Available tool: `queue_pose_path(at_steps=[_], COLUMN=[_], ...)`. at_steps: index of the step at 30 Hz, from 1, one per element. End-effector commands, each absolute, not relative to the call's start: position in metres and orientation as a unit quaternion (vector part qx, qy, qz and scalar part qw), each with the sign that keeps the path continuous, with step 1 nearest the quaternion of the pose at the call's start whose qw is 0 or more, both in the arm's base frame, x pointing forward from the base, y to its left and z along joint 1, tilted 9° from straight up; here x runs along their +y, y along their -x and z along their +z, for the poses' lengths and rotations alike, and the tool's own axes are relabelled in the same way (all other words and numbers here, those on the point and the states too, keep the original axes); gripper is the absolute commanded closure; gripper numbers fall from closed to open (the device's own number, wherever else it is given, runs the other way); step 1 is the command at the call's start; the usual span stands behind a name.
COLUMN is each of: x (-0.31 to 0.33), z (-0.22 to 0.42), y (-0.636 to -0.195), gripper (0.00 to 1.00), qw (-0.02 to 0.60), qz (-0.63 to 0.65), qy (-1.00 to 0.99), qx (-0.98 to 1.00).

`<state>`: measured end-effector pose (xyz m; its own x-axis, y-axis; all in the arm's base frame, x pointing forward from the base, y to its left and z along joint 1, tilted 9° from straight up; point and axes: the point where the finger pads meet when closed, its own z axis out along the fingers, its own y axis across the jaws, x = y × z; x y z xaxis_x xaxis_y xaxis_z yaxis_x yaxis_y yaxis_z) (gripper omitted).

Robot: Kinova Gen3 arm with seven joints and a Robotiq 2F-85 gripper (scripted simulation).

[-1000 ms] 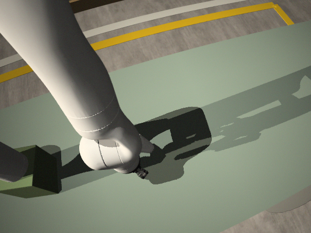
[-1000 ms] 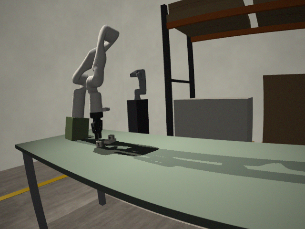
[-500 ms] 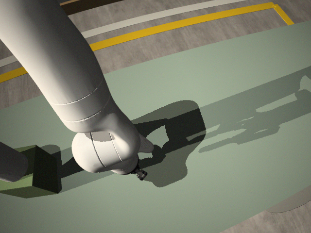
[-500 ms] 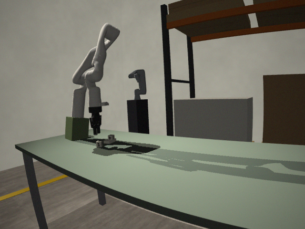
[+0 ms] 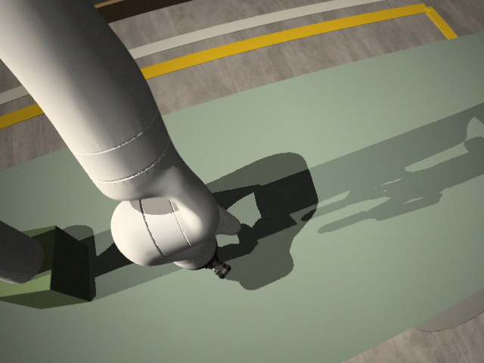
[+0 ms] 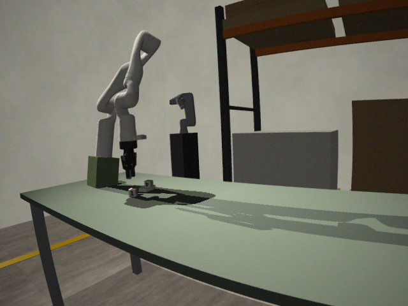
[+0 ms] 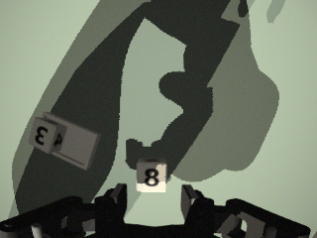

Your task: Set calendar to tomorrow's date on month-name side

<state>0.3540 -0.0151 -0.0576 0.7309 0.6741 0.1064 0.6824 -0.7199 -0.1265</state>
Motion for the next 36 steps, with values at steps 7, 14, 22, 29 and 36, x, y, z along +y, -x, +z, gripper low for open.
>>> queue_pose_path(at_steps=[7,14,22,29,36], x=[-0.0115,-0.0093,-0.008,-0.0083,-0.0099], z=[-0.0582,-0.0604,-0.0613,-0.0604,-0.058], y=[-0.3566,-0.3562,-0.3567,-0.3571,-0.3572], gripper=[0.52,0.52,0.52,0.52,0.52], qw=[0.079,0.075,0.066,0.053,0.039], qz=[-0.018,0.005,0.034,0.059,0.081], qy=[0.925,0.926,0.926,0.925,0.921], qx=[-0.372,-0.37,-0.371,-0.371,-0.378])
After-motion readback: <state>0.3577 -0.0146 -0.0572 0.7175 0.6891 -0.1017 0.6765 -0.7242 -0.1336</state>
